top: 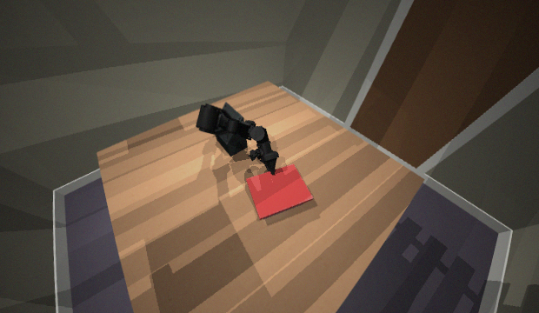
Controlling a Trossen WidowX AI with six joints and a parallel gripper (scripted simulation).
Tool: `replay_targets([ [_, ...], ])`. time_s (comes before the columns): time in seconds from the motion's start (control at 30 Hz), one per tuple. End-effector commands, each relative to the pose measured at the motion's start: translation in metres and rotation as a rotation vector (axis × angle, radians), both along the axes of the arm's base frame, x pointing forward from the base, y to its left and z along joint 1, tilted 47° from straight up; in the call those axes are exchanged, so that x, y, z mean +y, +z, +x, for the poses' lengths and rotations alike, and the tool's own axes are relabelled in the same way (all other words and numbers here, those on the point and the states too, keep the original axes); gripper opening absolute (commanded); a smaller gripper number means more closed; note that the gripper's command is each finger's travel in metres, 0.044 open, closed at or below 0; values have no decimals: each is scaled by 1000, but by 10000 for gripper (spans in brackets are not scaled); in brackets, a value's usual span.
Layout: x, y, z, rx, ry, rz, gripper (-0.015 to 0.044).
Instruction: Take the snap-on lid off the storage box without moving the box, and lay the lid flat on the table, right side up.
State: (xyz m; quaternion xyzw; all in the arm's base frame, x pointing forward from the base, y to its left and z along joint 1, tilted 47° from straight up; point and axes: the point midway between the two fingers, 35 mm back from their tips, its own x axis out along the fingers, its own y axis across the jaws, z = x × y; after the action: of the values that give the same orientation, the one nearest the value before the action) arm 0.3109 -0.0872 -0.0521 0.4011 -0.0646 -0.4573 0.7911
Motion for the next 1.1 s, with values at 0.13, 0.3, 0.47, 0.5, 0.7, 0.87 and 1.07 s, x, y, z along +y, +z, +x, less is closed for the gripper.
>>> replay_targets([
  [0.13, -5, 0, 5, -11, 0, -3, 176],
  [0.3, -5, 0, 5, -11, 0, -3, 142],
  [0.47, -5, 0, 5, -11, 0, -3, 109],
  [0.5, -5, 0, 5, -11, 0, -3, 83],
  [0.7, -5, 0, 4, -10, -1, -3, 0],
  [0.87, -4, 1, 4, -9, -2, -3, 0],
  [1.07, -3, 1, 4, -9, -2, -3, 0],
])
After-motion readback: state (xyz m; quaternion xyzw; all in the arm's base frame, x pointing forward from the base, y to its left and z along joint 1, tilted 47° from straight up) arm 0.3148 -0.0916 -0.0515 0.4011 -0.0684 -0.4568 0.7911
